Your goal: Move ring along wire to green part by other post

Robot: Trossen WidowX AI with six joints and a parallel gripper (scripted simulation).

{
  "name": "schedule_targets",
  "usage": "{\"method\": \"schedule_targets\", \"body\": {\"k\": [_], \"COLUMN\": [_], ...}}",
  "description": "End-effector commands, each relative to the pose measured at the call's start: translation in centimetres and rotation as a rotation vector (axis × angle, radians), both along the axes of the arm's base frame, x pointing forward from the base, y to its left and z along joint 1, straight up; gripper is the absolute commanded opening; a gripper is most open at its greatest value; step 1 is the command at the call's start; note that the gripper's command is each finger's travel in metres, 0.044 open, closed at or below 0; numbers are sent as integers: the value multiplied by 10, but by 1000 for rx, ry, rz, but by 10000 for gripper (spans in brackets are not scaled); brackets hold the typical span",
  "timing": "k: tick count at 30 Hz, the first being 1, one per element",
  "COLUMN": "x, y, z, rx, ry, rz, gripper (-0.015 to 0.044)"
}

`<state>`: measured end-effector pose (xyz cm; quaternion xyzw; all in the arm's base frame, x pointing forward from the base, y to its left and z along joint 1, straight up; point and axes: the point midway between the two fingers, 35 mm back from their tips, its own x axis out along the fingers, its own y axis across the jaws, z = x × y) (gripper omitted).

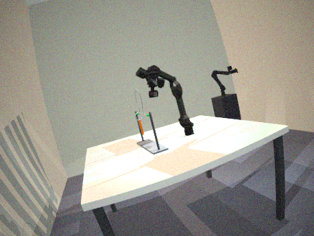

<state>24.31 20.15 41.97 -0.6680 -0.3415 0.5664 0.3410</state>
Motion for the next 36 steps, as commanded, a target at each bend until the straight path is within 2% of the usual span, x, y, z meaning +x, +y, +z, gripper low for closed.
{"method": "schedule_targets", "body": {"k": [1, 9, 24, 36], "x": [0, 24, 74, 81], "y": [0, -4, -76, -158], "z": [0, -7, 26, 72], "rx": [0, 25, 234, 486], "ry": [2, 107, 100, -6], "rz": [-2, -157, -599, -933], "gripper": [374, 164, 160, 160]}}
